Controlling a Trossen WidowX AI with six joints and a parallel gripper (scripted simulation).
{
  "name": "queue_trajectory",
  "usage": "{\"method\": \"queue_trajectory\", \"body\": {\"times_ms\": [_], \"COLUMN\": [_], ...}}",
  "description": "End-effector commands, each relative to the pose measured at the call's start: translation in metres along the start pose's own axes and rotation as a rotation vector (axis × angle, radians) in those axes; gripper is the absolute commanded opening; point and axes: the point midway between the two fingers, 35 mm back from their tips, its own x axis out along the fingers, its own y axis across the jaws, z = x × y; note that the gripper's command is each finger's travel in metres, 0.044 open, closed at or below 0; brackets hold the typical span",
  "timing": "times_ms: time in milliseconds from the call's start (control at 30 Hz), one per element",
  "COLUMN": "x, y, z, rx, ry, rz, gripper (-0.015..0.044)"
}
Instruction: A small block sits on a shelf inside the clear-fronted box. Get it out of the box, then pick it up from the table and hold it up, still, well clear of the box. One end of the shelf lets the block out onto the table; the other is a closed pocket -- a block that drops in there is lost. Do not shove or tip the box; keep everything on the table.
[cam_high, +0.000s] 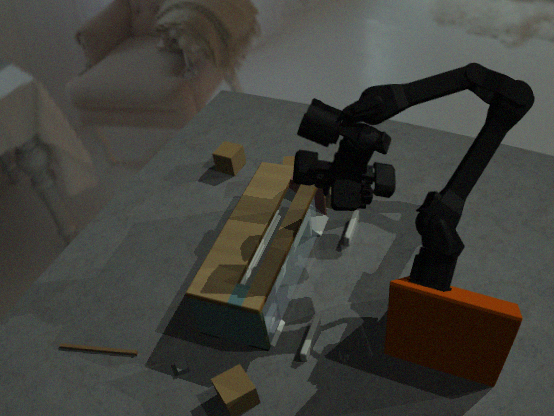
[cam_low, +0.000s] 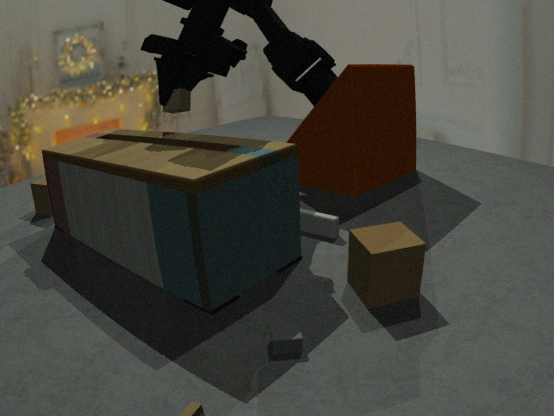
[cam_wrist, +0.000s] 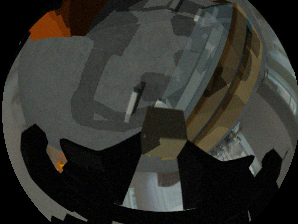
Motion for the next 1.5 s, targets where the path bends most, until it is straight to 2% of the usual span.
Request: {"method": "queue_trajectory", "body": {"times_ms": [0,400,1467], "x": [-0.004,-0.014,-0.015], "y": [0.000,-0.002,-0.002], "z": [-0.001,-0.004,-0.004], "rx": [-0.175,-0.648,-0.655], "ry": [0.023,0.085,0.086], "rz": [-0.003,0.001,0.001], "gripper": [0.0000,0.0000,0.0000]}}
